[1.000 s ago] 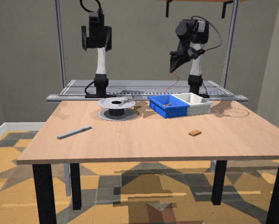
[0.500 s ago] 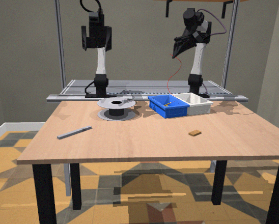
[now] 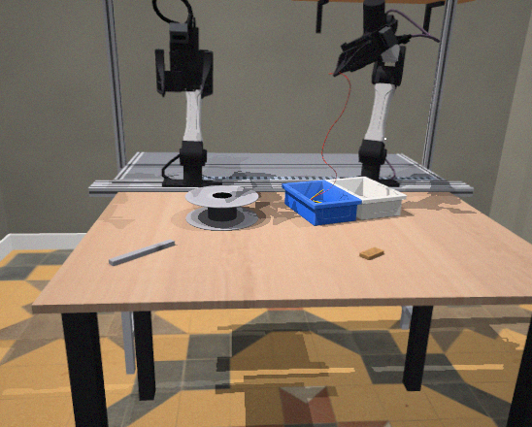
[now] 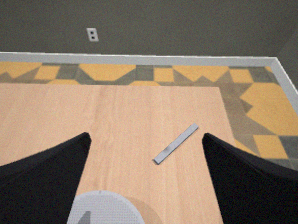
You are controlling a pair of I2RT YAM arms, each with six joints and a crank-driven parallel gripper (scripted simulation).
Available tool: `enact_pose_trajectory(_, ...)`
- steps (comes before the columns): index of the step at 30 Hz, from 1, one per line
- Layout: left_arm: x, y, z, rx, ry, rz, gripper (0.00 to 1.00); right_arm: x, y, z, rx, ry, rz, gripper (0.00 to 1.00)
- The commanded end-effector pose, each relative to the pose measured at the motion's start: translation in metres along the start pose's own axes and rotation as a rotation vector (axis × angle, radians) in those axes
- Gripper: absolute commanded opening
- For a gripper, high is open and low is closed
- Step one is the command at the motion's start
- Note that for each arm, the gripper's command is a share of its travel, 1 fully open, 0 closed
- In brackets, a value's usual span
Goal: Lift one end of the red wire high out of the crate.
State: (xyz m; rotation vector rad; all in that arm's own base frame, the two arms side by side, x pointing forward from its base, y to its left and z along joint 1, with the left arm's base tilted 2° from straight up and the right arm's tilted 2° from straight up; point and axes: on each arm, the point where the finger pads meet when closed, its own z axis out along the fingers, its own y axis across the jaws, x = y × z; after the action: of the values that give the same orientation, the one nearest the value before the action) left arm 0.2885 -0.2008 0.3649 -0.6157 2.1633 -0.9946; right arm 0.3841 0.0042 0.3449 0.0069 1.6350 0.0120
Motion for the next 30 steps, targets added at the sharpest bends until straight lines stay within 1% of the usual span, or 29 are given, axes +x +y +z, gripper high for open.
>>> enact_pose_trajectory(1, -0.015, -0.036, -0.009, 0.163, -0.060, -0.003, 0.00, -0.015, -0.002, -0.003, -0.002, -0.064, -0.012, 1.00)
enact_pose_trajectory(5, -0.022, -0.051, -0.020, 0.231, -0.090, -0.004, 0.00, -0.015, -0.002, -0.003, -0.002, -0.064, -0.012, 1.00)
enact_pose_trajectory(7, -0.022, -0.051, -0.020, 0.231, -0.090, -0.004, 0.00, -0.015, -0.002, -0.003, -0.002, -0.064, -0.012, 1.00)
enact_pose_trajectory(17, -0.035, -0.077, -0.041, 0.352, -0.145, -0.004, 0.00, -0.015, -0.002, -0.003, -0.002, -0.064, -0.012, 1.00)
enact_pose_trajectory(30, -0.042, -0.091, -0.052, 0.417, -0.174, -0.005, 0.00, -0.015, -0.002, -0.003, -0.002, -0.064, -0.012, 1.00)
